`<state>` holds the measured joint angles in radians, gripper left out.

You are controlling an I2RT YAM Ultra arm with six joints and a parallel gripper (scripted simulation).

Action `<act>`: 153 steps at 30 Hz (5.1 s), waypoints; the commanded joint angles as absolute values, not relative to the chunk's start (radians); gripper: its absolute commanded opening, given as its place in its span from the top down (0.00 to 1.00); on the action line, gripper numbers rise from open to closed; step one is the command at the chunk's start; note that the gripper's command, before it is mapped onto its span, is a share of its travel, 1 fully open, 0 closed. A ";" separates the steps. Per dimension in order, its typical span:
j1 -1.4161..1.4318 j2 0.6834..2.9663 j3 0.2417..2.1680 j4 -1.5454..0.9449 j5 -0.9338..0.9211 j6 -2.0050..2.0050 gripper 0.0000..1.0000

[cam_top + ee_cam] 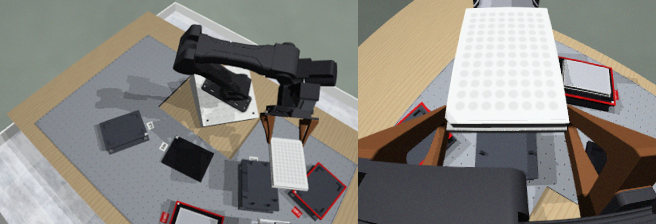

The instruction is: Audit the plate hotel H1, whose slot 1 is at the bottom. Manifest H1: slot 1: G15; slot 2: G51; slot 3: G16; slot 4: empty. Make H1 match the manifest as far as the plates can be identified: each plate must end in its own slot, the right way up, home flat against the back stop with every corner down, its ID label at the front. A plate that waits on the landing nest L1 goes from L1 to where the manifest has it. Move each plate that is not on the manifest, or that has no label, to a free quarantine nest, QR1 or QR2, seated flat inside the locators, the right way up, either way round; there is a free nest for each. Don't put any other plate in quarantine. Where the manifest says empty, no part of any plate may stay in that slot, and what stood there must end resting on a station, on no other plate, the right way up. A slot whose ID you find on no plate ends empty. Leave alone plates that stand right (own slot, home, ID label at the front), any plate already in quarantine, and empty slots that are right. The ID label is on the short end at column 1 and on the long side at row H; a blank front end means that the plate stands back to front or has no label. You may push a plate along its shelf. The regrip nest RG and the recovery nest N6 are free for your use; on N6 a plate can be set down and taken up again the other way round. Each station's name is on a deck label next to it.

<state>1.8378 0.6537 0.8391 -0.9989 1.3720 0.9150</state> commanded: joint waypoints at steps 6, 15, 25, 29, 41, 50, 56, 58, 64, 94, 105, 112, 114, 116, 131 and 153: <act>1.825 0.634 0.818 -0.920 1.368 0.848 0.14; 1.811 0.618 0.793 -0.867 1.357 0.803 0.14; 1.791 0.598 0.759 -0.799 1.342 0.747 0.14; 1.785 0.593 0.749 -0.780 1.337 0.733 0.14; 1.764 0.575 0.714 -0.714 1.320 0.682 0.14; 1.751 0.565 0.693 -0.676 1.308 0.655 0.14; 1.740 0.557 0.676 -0.645 1.299 0.632 0.14; 1.736 0.555 0.670 -0.635 1.296 0.626 0.14; 1.729 0.550 0.659 -0.616 1.289 0.613 0.14; 1.679 0.524 0.585 -0.494 1.245 0.536 0.14; 1.664 0.518 0.563 -0.460 1.231 0.517 0.14; 1.652 0.514 0.546 -0.434 1.220 0.502 0.14; 1.650 0.514 0.543 -0.430 1.219 0.500 0.14; 1.648 0.513 0.541 -0.426 1.217 0.498 0.14; 1.625 0.507 0.508 -0.376 1.196 0.473 0.14; 1.596 0.502 0.465 -0.312 1.168 0.445 0.14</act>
